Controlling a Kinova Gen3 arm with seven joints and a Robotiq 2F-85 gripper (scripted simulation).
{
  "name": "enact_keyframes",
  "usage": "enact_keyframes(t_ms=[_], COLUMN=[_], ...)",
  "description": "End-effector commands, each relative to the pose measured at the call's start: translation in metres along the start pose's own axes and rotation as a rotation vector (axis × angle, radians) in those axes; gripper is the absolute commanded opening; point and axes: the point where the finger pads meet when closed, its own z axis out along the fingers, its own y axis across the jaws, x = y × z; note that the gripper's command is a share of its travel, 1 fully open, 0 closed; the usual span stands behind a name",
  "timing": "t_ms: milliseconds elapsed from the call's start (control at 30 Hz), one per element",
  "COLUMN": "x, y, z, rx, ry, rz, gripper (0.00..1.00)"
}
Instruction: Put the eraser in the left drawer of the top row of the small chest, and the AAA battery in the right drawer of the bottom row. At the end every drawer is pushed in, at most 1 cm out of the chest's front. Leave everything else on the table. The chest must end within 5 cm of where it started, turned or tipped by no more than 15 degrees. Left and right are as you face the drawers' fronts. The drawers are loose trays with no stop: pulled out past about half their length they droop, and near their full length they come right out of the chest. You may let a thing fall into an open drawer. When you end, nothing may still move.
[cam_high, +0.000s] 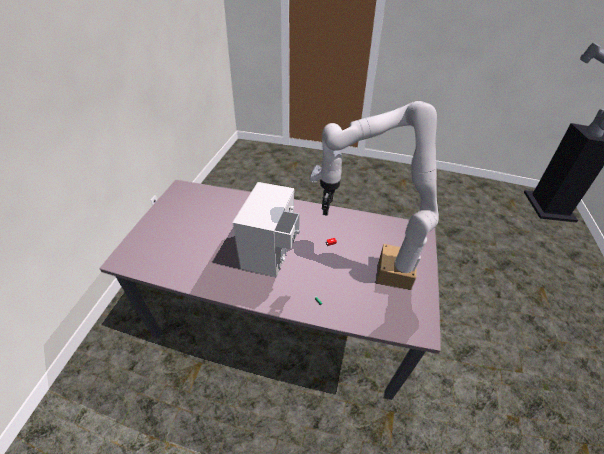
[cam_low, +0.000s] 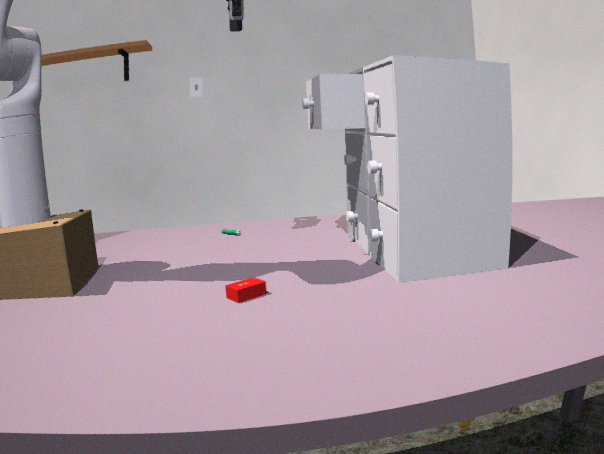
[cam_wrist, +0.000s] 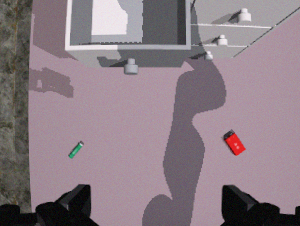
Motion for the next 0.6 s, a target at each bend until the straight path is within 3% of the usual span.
enact_keyframes(t_ms=[0, 300, 567], x=[0.0, -0.003, -0.092], y=[0.0, -0.001, -0.03], z=[-0.001, -0.003, -0.046], rx=[0.0, 0.0, 0.0], ry=[0.001, 0.002, 0.002], rz=[0.0, 0.0, -0.001], gripper=[1.0, 1.0, 1.0])
